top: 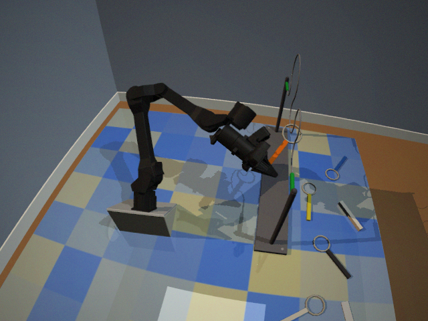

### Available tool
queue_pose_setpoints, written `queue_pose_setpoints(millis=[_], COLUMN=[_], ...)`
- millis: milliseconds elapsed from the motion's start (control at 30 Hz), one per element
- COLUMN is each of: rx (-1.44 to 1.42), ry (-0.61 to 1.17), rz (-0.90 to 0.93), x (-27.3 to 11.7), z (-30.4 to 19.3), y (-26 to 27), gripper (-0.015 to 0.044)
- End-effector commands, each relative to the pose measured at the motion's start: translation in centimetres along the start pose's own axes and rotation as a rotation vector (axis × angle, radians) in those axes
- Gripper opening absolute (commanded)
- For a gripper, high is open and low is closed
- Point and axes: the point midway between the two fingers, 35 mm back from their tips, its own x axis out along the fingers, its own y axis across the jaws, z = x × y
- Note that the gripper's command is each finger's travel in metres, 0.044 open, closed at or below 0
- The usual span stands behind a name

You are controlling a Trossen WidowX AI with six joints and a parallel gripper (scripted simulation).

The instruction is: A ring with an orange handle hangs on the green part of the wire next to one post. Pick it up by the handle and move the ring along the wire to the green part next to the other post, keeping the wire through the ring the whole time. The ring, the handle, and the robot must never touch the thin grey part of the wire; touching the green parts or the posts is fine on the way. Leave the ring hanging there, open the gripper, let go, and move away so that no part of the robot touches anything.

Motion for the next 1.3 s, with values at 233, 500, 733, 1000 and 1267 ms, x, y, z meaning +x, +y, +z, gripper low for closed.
queue_pose_setpoints(millis=[233, 500, 733, 1000, 1267], rx=[-0.222, -0.384, -0.503, -0.601, -0.653], ry=[0.019, 0.041, 0.057, 0.069, 0.076], rz=[-0.135, -0.227, -0.295, -0.35, -0.379], x=[-1.0, -1.9, -2.7, -3.5, -4.1], z=[0.8, 1.7, 2.7, 3.7, 4.6], y=[-4.2, -6.9, -8.8, -10.3, -11.2], gripper=[-0.015, -0.015, -0.015, -0.015, -0.015])
